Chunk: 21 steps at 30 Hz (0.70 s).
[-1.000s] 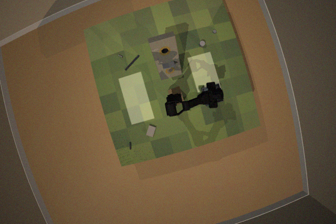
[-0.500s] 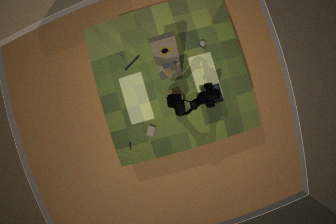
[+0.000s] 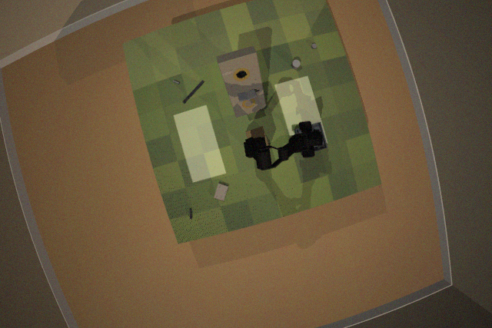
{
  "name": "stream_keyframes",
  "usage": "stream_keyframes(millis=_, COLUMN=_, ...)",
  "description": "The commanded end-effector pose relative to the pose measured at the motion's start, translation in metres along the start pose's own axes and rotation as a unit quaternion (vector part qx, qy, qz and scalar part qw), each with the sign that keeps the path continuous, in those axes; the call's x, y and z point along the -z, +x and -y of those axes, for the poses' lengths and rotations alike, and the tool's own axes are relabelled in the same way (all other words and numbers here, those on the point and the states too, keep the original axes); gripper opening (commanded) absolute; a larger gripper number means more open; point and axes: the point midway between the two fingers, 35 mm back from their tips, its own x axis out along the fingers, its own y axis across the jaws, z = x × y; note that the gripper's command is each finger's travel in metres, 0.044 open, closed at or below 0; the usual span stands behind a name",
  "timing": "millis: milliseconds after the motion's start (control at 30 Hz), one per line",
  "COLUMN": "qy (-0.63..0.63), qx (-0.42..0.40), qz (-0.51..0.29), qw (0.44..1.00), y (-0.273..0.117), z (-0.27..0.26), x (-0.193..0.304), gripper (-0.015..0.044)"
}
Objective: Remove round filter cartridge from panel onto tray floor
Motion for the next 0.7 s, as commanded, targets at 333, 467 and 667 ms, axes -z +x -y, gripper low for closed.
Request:
stream_keyframes(millis=333, qy=0.0, qx=0.0, qz=0.0, qw=1.0, y=-0.058, z=-0.001, x=-0.034, gripper=0.044)
stream_keyframes(millis=467, qy=-0.002, qx=0.003, qz=0.005, qw=1.0, y=-0.047, z=0.0, x=-0.031, gripper=0.044)
stream_keyframes(millis=667, qy=-0.002, qx=0.003, qz=0.005, qw=1.0, y=-0.047, z=0.0, x=-0.031, gripper=0.044)
